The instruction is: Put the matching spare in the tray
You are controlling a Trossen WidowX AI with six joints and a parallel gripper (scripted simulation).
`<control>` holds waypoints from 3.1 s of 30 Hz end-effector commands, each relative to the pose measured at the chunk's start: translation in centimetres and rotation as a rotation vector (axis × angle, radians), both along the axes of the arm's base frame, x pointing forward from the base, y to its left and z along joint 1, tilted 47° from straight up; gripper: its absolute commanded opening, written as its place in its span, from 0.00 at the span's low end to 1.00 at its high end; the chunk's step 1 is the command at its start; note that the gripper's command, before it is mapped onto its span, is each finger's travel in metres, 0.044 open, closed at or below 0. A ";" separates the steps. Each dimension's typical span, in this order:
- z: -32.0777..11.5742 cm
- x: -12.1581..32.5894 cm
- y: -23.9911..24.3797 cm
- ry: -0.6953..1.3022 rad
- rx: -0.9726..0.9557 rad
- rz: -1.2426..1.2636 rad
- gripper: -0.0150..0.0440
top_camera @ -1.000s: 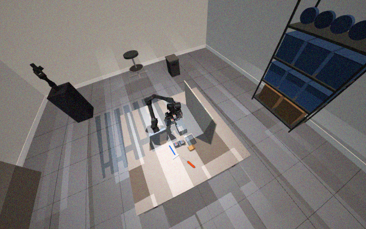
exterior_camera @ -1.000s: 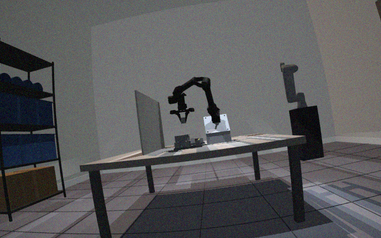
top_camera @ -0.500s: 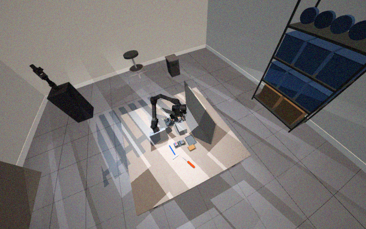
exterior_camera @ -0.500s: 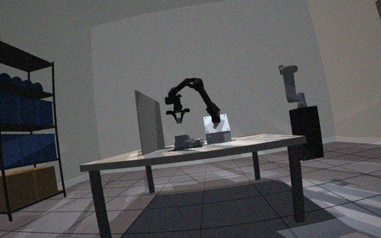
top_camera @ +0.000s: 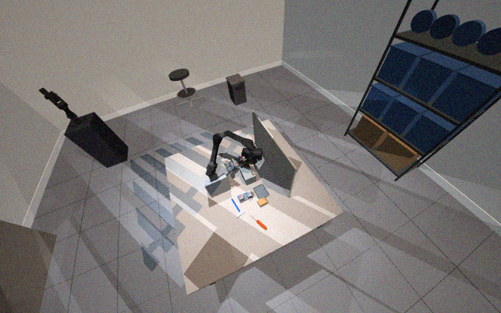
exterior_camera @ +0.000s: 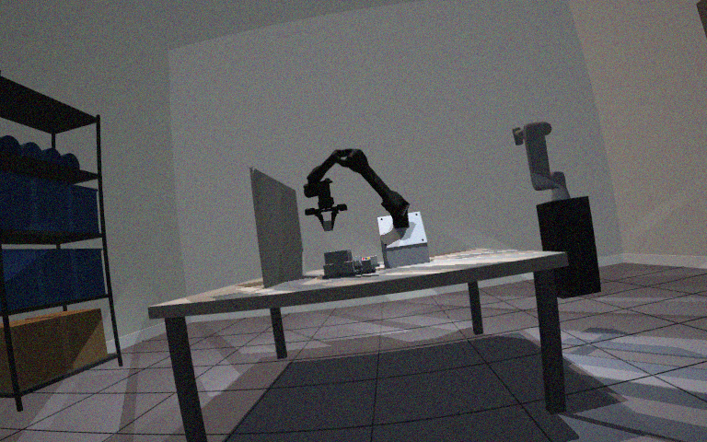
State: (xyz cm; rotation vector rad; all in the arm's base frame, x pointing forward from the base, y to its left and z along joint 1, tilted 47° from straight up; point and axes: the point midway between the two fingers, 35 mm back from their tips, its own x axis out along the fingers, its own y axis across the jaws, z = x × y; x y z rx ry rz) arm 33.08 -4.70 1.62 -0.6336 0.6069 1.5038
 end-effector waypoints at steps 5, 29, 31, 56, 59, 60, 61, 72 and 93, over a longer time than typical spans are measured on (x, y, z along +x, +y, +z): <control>-3.1 1.1 -2.6 -0.011 -0.001 0.010 0.25; -13.6 1.1 -8.5 -0.029 0.025 0.042 0.25; -13.7 1.1 -8.5 -0.029 0.025 0.042 0.25; -15.9 1.5 -6.5 -0.029 0.022 0.041 0.25; -16.2 1.5 -6.2 -0.029 0.022 0.041 0.25; -16.3 1.5 -6.1 -0.029 0.022 0.041 0.25; -16.4 1.5 -6.0 -0.029 0.022 0.041 0.25; -17.5 1.6 -5.0 -0.029 0.021 0.040 0.25; -19.5 1.6 -2.9 -0.030 0.022 0.040 0.25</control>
